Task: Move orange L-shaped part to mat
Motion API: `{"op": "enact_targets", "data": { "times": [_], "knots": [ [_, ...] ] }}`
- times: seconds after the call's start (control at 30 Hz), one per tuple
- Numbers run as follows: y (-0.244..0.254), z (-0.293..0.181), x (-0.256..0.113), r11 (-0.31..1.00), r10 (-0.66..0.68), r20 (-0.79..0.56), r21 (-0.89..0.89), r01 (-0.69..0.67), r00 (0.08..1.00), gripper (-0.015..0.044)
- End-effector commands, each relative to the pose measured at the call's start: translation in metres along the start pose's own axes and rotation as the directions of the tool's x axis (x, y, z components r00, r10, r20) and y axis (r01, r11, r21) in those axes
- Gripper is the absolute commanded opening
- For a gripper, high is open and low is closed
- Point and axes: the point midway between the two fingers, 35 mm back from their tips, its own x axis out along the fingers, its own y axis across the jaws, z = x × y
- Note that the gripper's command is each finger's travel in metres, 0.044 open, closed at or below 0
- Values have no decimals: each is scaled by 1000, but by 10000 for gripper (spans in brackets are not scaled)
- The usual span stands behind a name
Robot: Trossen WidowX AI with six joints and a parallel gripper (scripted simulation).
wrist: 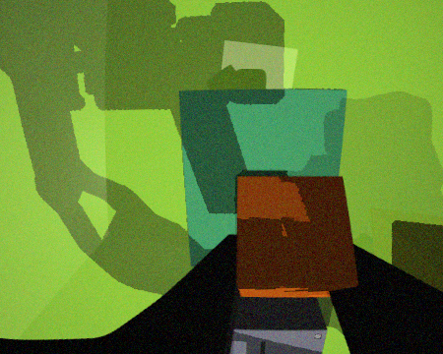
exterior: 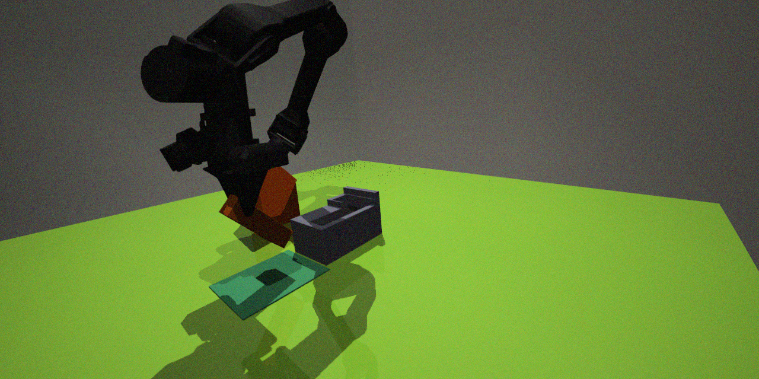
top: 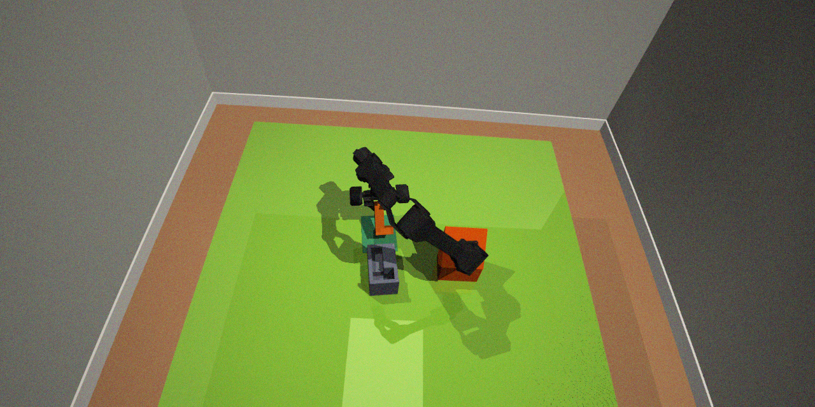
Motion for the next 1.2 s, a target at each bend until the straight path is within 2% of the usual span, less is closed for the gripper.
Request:
{"op": "enact_targets", "data": {
  "times": [0.0, 0.73, 1.0, 1.17],
  "knots": [
    [0, 0, 6, 1000, 4, -4, 5, -4, 1000, 0],
    [0, -1, 42, 1000, 4, -6, 5, -4, 1000, 0],
    [-1, -1, 44, 1000, -1, -4, 1, 1, 1000, 0],
    [-1, -1, 44, 1000, -1, -4, 1, 1, 1000, 131]
  ]
}}
